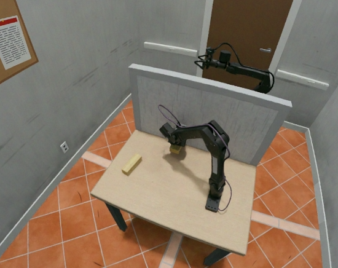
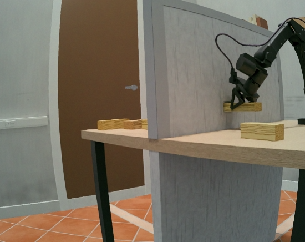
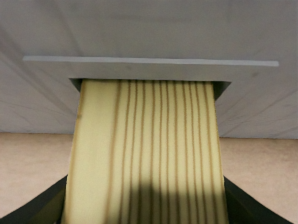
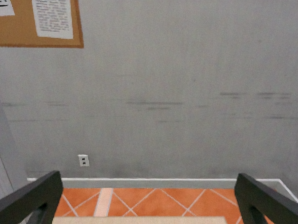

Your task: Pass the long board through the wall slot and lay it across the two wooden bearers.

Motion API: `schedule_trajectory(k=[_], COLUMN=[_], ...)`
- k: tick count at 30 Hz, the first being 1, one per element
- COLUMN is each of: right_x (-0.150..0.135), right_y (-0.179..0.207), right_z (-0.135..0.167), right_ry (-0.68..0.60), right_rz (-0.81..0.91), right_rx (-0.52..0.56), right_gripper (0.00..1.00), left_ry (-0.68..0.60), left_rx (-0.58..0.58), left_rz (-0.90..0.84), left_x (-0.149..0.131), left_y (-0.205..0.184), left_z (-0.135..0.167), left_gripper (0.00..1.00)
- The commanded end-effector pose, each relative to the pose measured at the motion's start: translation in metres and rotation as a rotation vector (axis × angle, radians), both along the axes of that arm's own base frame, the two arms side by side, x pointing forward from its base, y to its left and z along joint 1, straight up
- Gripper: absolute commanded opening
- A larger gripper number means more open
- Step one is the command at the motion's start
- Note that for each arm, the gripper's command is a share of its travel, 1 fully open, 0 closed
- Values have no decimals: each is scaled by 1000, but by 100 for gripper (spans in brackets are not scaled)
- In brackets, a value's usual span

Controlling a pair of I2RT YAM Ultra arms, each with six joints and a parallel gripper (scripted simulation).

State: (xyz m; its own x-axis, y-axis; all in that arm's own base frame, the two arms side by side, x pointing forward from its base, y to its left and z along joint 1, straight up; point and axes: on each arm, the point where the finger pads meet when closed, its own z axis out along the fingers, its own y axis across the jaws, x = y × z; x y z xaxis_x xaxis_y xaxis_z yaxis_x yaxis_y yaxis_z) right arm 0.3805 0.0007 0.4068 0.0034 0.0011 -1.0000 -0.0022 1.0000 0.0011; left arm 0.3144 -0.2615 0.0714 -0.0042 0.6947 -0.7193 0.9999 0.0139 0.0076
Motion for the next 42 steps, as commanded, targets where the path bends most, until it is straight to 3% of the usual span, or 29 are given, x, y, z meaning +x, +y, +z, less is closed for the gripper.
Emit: schedule_trajectory(k=[1,11,12,13,28,29,30,42], right_x=[0,0,0,0,0,0,0,0], right_y=[5,5,5,5,5,5,5,5], right_z=[26,26,26,26,26,26,26,26], right_ry=[-63,-63,-63,-63,-63,-63,-63,-63], right_rz=[17,17,17,17,17,17,17,17], right_rx=[3,3,3,3,3,3,3,3], right_gripper=[100,100,100,100,100,100,100,100], left_ry=[-86,-87,-53,-86,-85,-59,-91,-91], left_rx=[-107,-106,-92,-105,-106,-93,-107,-107], left_rz=[-34,-27,-22,-17,-37,-9,-10,-18], left_x=[12,14,9,18,13,11,18,16], left_y=[-21,-19,-14,-15,-22,-9,-12,-15], left_z=[40,40,27,39,40,31,43,43], left_gripper=[0,0,0,0,0,77,77,77])
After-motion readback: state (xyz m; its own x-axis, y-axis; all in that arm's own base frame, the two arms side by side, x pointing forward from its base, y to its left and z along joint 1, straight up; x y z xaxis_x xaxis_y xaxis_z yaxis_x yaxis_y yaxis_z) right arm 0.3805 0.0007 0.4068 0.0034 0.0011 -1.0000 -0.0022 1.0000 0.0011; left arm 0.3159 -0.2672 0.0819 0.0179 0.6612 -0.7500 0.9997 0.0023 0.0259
